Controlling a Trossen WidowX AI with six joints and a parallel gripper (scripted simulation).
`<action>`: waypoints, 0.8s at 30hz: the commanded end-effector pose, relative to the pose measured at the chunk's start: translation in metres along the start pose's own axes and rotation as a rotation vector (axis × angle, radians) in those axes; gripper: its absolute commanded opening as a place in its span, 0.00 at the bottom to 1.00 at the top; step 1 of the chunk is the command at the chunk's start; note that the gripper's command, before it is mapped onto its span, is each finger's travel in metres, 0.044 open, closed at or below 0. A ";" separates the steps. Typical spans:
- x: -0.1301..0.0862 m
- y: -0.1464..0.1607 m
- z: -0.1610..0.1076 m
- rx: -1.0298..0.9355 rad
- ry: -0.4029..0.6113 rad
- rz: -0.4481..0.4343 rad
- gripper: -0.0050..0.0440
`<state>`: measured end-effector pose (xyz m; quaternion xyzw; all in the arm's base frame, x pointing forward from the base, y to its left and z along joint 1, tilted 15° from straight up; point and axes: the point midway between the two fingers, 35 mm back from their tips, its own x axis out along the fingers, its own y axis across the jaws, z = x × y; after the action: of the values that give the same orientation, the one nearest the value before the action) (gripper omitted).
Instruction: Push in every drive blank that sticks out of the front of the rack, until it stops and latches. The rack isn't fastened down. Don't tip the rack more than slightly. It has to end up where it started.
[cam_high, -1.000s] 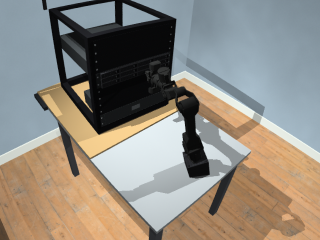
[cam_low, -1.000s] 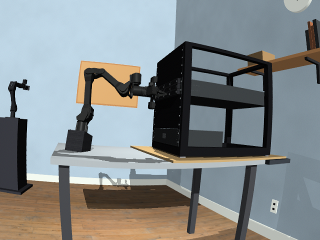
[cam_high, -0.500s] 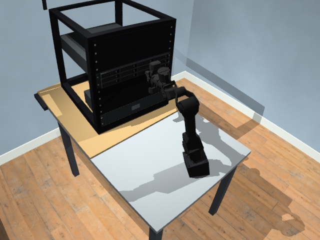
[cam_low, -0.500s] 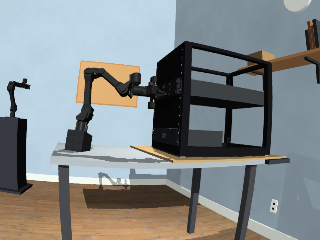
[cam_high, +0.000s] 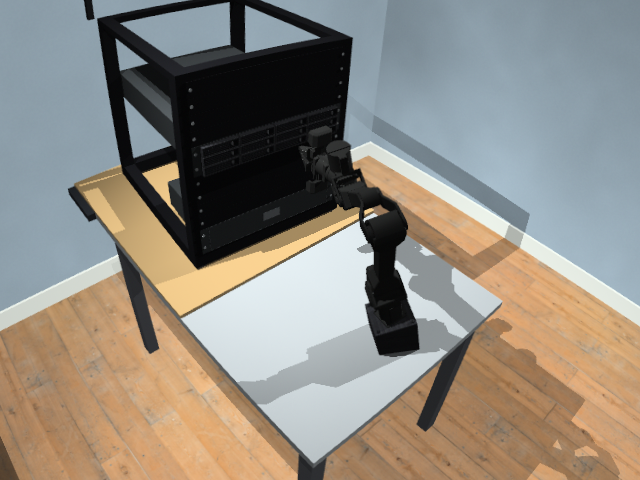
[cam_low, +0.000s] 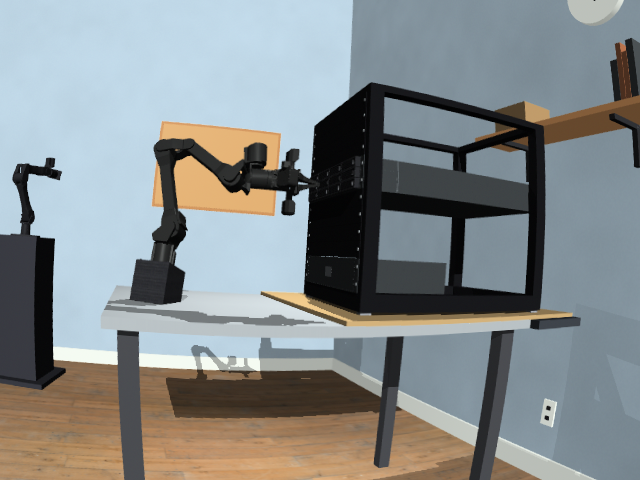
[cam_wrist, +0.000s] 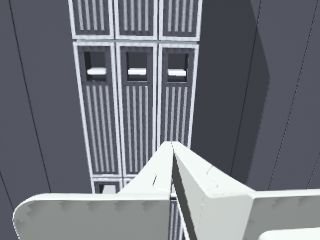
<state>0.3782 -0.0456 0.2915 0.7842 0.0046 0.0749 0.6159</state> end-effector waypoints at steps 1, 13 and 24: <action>-0.011 0.003 -0.001 0.000 0.003 0.005 0.00; -0.012 0.007 0.008 0.000 0.003 0.005 0.00; -0.017 0.024 0.048 0.000 0.003 0.005 0.00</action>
<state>0.3645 -0.0929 0.2908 0.7876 0.0053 0.0658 0.6126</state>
